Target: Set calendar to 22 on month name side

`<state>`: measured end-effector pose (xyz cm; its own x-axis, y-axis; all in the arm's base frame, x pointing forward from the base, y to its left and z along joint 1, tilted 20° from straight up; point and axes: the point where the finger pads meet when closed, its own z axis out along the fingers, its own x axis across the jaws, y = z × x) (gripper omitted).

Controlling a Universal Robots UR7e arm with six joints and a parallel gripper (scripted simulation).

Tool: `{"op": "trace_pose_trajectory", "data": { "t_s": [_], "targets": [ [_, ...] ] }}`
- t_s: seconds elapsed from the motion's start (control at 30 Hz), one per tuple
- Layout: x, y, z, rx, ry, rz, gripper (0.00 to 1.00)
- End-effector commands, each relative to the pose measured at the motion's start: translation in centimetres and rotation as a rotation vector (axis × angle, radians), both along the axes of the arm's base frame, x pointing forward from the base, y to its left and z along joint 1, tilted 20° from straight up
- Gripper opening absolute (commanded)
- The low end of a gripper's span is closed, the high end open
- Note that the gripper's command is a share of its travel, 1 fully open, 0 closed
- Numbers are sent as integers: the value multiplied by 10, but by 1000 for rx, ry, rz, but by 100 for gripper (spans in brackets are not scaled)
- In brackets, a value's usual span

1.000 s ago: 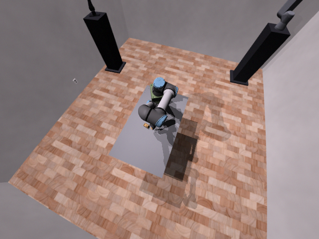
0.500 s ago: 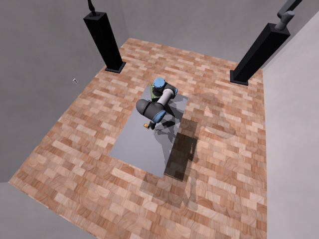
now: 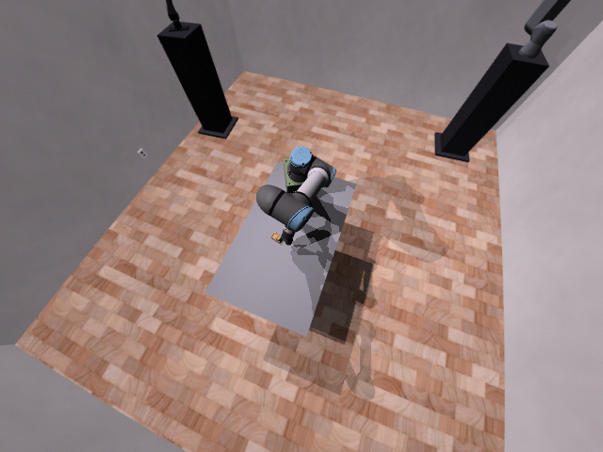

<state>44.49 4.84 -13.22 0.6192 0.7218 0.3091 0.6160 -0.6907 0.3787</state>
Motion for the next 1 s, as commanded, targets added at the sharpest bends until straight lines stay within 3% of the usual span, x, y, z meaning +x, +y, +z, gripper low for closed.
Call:
{"op": "trace_pose_trajectory", "data": {
  "t_s": [0.0, 0.97],
  "targets": [
    [0, 0, 0, 5, 6, 3, 60],
    [2, -2, 1, 151, 177, 77, 60]
  ]
}}
